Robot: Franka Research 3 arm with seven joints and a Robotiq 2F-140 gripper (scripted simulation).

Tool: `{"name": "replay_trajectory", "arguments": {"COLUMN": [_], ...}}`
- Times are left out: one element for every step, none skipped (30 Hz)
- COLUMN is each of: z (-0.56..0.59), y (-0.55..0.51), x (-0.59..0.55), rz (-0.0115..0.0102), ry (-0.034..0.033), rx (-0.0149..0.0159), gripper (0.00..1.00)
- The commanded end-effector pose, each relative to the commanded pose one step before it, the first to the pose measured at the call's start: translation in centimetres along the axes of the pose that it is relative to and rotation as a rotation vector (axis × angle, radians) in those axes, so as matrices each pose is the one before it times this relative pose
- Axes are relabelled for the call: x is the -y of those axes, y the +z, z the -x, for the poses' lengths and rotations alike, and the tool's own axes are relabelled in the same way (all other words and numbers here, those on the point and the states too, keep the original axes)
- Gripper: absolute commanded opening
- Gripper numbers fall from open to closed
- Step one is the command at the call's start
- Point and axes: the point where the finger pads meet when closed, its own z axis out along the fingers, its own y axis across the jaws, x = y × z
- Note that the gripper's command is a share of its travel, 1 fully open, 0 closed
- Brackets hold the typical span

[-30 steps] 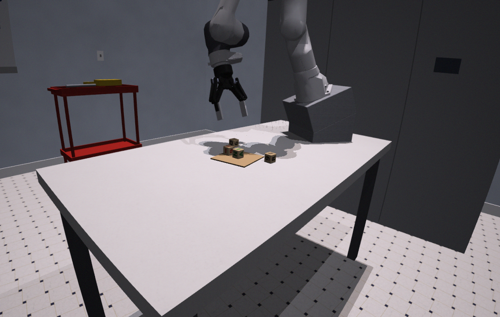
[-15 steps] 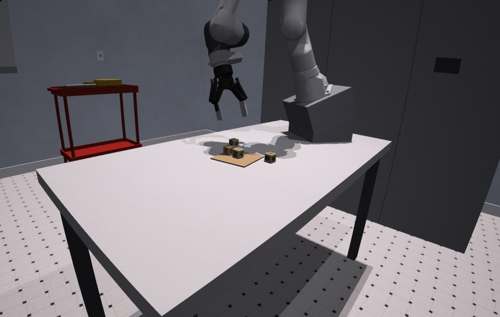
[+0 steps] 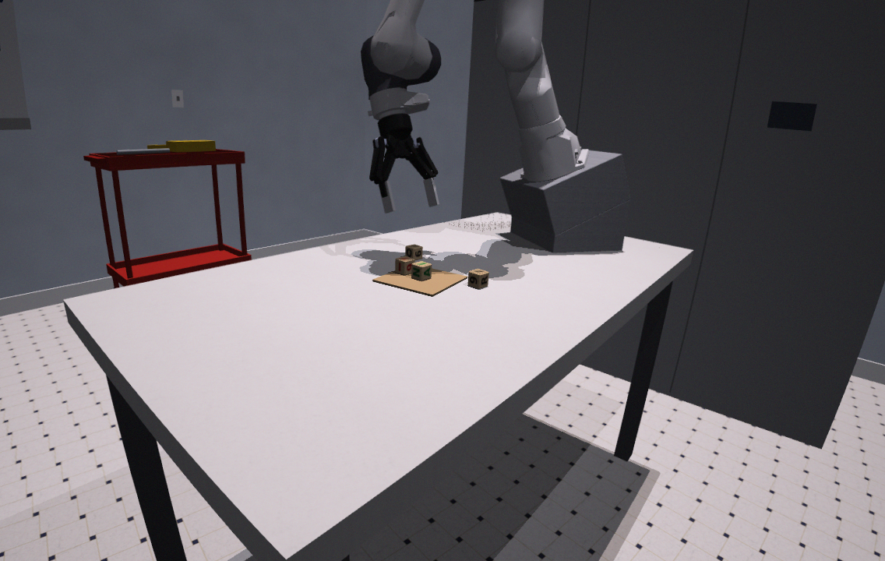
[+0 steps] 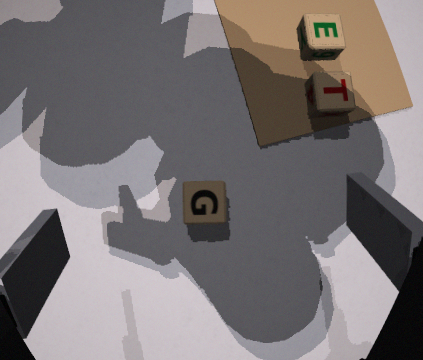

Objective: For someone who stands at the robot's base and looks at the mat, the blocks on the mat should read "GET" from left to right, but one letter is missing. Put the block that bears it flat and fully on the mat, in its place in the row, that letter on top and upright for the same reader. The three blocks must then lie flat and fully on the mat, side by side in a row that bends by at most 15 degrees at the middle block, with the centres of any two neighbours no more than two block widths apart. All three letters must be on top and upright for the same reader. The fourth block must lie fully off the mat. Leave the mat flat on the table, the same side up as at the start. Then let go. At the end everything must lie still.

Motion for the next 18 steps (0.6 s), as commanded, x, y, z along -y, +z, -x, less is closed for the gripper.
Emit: {"name": "replay_trajectory", "arguments": {"z": [-0.086,0.0,0.0,0.0,0.0,0.0,0.0,0.0,0.0,0.0,0.0,0.0,0.0,0.0,0.0,0.0,0.039,-0.254], "y": [0.011,0.0,0.0,0.0,0.0,0.0,0.0,0.0,0.0,0.0,0.0,0.0,0.0,0.0,0.0,0.0,-0.03,-0.085], "x": [0.081,0.0,0.0,0.0,0.0,0.0,0.0,0.0,0.0,0.0,0.0,0.0,0.0,0.0,0.0,0.0,-0.093,-0.03], "rz": [-0.00096,0.0,0.0,0.0,0.0,0.0,0.0,0.0,0.0,0.0,0.0,0.0,0.0,0.0,0.0,0.0,0.00019,-0.00476], "ry": [0.00608,0.0,0.0,0.0,0.0,0.0,0.0,0.0,0.0,0.0,0.0,0.0,0.0,0.0,0.0,0.0,-0.00473,0.00625], "rx": [-0.00162,0.0,0.0,0.0,0.0,0.0,0.0,0.0,0.0,0.0,0.0,0.0,0.0,0.0,0.0,0.0,0.00518,0.02011], "gripper": [1.0,1.0,1.0,1.0,1.0,1.0,1.0,1.0,1.0,1.0,1.0,1.0,1.0,1.0,1.0,1.0,1.0,1.0]}}
